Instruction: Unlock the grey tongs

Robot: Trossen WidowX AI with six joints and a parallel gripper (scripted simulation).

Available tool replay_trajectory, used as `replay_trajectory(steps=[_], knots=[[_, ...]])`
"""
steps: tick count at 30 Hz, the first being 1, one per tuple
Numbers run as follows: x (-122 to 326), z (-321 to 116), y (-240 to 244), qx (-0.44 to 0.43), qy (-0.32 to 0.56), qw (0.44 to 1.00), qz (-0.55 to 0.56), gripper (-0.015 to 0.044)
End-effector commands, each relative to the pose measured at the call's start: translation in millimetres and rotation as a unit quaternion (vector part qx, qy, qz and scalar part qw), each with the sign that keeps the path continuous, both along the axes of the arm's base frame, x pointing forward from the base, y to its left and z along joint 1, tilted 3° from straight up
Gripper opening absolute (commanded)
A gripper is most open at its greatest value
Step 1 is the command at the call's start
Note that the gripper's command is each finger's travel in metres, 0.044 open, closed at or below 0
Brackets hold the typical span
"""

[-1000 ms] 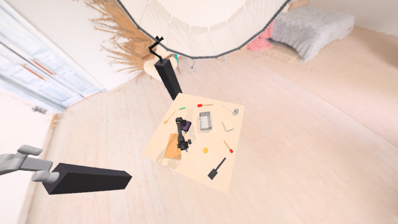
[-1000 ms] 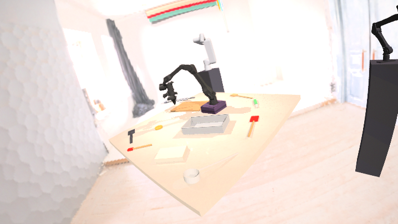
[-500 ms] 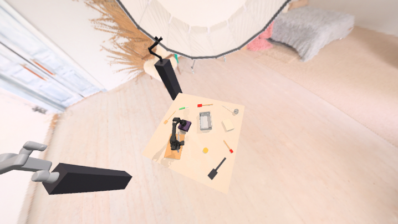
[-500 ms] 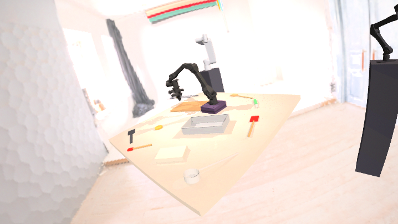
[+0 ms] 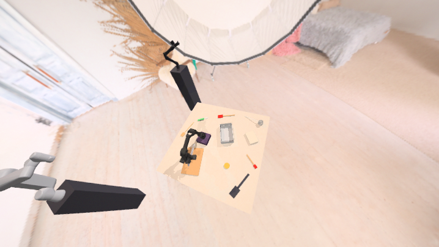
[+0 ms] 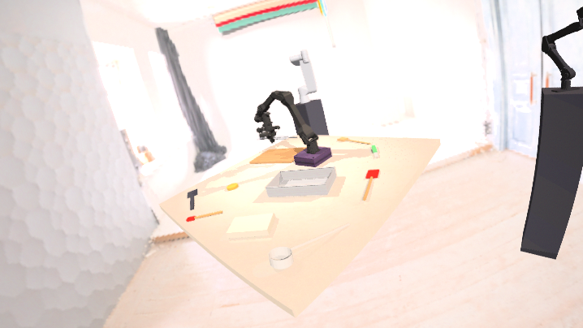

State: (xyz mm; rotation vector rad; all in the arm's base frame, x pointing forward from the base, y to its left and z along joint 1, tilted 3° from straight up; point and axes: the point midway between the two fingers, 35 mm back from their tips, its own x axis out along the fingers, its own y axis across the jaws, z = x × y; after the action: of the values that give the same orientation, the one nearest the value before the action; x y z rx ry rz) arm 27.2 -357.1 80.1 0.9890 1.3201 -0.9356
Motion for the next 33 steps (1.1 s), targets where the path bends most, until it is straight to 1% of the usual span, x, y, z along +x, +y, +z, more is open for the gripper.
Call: replay_trajectory(steps=[1, 6, 10, 21, 33], knots=[[-17.0, -0.7, -0.1, 0.000, 0.002, 1.000, -0.018, -0.0150], [-17.0, -0.5, -0.3, -0.002, 0.001, 1.000, -0.018, -0.0150], [-17.3, 2.5, -2.1, -0.026, -0.008, 0.999, -0.025, -0.0150], [-21.7, 20.2, -8.0, -0.144, -0.056, 0.987, -0.053, -0.0150], [-26.2, 45.1, -8.3, -0.273, -0.102, 0.954, -0.068, -0.0150]])
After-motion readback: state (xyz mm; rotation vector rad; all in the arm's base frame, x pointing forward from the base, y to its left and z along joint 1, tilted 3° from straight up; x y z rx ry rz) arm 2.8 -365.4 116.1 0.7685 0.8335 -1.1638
